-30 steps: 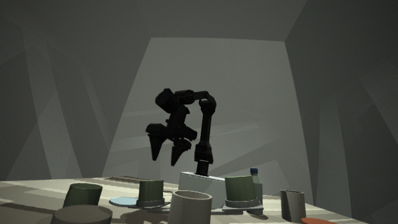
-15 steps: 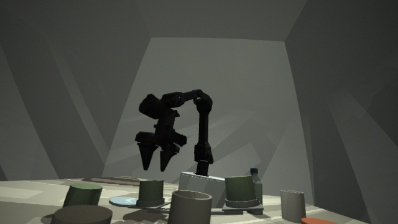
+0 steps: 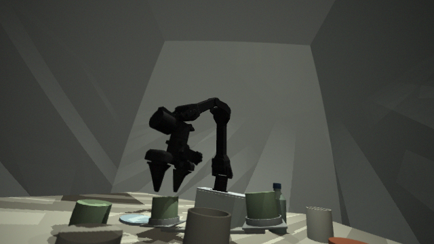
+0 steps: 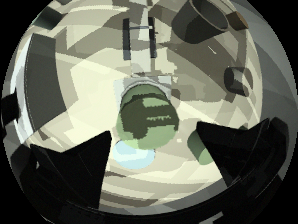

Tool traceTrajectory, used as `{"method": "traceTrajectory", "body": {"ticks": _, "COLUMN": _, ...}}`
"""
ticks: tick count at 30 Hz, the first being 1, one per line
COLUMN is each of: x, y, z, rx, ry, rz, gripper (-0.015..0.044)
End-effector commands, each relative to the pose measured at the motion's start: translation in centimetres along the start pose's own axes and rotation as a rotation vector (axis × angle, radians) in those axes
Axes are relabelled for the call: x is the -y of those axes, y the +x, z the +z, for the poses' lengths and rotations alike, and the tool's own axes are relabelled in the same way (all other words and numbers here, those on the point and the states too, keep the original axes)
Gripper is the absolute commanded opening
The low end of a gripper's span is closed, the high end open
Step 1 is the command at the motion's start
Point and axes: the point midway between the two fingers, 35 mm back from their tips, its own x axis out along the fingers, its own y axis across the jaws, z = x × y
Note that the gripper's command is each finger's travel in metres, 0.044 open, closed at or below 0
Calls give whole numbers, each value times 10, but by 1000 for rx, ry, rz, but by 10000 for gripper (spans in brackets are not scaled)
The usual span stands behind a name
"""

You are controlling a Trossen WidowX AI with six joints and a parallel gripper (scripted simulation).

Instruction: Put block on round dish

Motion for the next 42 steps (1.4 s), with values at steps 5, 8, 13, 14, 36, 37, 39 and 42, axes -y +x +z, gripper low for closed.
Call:
{"method": "traceTrajectory", "body": {"ticks": 5, "x": -4, "y": 19, "z": 2, "rx": 10, "ry": -2, "rz": 20, "gripper": 440}}
{"method": "traceTrajectory", "body": {"ticks": 8, "x": -4, "y": 24, "z": 2, "rx": 10, "ry": -2, "rz": 20, "gripper": 440}}
{"method": "traceTrajectory", "body": {"ticks": 13, "x": -4, "y": 32, "z": 2, "rx": 10, "ry": -2, "rz": 20, "gripper": 440}}
{"method": "traceTrajectory", "body": {"ticks": 14, "x": -4, "y": 34, "z": 2, "rx": 10, "ry": -2, "rz": 20, "gripper": 440}}
{"method": "traceTrajectory", "body": {"ticks": 36, "x": -7, "y": 58, "z": 3, "rx": 10, "ry": -2, "rz": 21, "gripper": 427}}
{"method": "traceTrajectory", "body": {"ticks": 37, "x": -7, "y": 58, "z": 3, "rx": 10, "ry": -2, "rz": 21, "gripper": 420}}
{"method": "traceTrajectory", "body": {"ticks": 39, "x": -7, "y": 58, "z": 3, "rx": 10, "ry": -2, "rz": 21, "gripper": 407}}
{"method": "traceTrajectory", "body": {"ticks": 42, "x": -7, "y": 58, "z": 3, "rx": 10, "ry": -2, "rz": 21, "gripper": 387}}
